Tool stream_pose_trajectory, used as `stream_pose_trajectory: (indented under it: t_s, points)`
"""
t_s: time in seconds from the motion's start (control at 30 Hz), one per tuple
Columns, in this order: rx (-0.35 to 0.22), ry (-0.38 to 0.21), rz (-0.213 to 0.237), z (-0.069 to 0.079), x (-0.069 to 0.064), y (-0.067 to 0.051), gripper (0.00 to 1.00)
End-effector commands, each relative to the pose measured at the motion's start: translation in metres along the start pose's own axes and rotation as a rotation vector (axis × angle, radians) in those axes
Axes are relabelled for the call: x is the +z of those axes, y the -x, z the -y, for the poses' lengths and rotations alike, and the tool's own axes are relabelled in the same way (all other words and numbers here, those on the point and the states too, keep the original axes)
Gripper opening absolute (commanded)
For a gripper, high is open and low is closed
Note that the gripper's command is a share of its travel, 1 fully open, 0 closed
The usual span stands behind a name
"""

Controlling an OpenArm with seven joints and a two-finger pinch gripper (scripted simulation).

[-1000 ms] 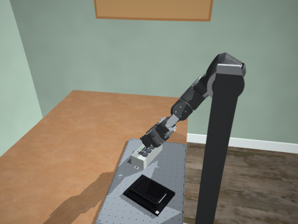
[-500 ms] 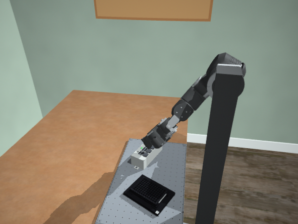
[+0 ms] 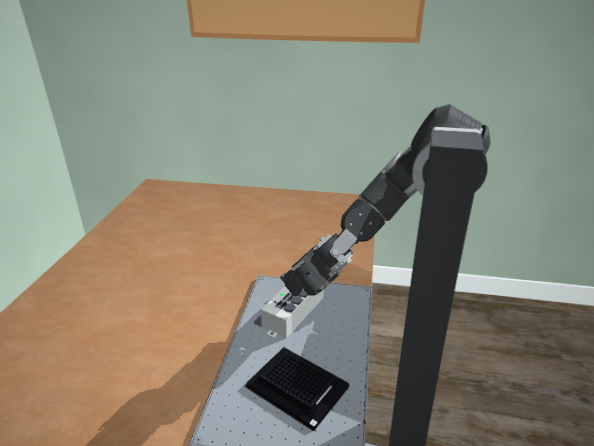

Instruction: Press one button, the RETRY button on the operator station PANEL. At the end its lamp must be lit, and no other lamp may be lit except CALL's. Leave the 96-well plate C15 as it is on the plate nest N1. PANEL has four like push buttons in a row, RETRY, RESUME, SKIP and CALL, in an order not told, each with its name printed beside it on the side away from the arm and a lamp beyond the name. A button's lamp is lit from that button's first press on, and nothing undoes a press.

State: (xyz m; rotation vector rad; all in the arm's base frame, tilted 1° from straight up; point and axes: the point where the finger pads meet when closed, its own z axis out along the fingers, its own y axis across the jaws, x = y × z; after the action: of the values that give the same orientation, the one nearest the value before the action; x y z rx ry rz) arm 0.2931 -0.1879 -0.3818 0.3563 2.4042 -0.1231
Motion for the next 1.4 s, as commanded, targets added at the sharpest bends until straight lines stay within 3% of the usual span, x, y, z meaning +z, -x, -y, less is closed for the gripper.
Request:
stream_pose_trajectory:
  t_s: [0.0, 0.9, 1.07, 1.37]
  points:
    - [0.003, 0.009, 0.002, -0.002, 0.000, 0.002, 0.00]
    - [0.001, 0.008, -0.003, -0.002, 0.001, -0.003, 0.00]
    - [0.001, 0.003, 0.000, -0.001, -0.029, 0.025, 0.00]
    - [0.001, 0.003, 0.000, -0.001, -0.029, 0.025, 0.00]
